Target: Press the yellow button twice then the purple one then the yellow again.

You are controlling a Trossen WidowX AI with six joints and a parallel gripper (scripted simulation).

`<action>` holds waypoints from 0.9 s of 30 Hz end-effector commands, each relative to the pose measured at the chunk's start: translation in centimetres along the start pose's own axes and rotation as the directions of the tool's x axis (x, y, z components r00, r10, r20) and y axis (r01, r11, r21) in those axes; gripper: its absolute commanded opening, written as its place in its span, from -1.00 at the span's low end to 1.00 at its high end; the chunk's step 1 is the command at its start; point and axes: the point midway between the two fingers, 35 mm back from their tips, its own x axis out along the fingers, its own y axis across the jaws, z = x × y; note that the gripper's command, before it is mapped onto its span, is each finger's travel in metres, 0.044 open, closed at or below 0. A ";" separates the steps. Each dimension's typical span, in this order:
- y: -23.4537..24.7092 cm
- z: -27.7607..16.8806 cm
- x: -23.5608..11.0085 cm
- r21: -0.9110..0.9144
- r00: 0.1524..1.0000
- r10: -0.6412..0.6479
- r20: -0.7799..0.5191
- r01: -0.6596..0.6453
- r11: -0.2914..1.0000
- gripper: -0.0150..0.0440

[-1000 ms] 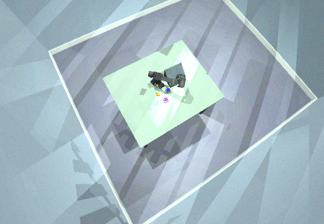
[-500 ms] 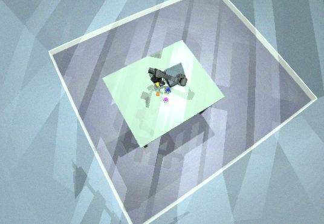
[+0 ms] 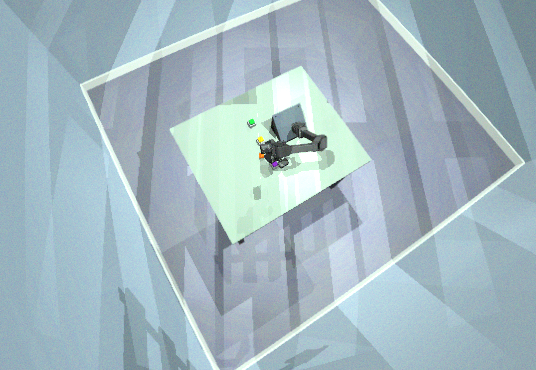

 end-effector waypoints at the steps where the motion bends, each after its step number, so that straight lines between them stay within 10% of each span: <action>1: 0.4 0.0 0.9 0.015 1.000 0.008 -0.004 -0.008 1.000 -0.42; 6: 0.6 -0.1 6.0 0.014 1.000 0.011 -0.003 -0.011 1.000 -0.42; 27: 0.6 -0.1 8.7 0.014 1.000 0.012 -0.002 -0.012 1.000 -0.42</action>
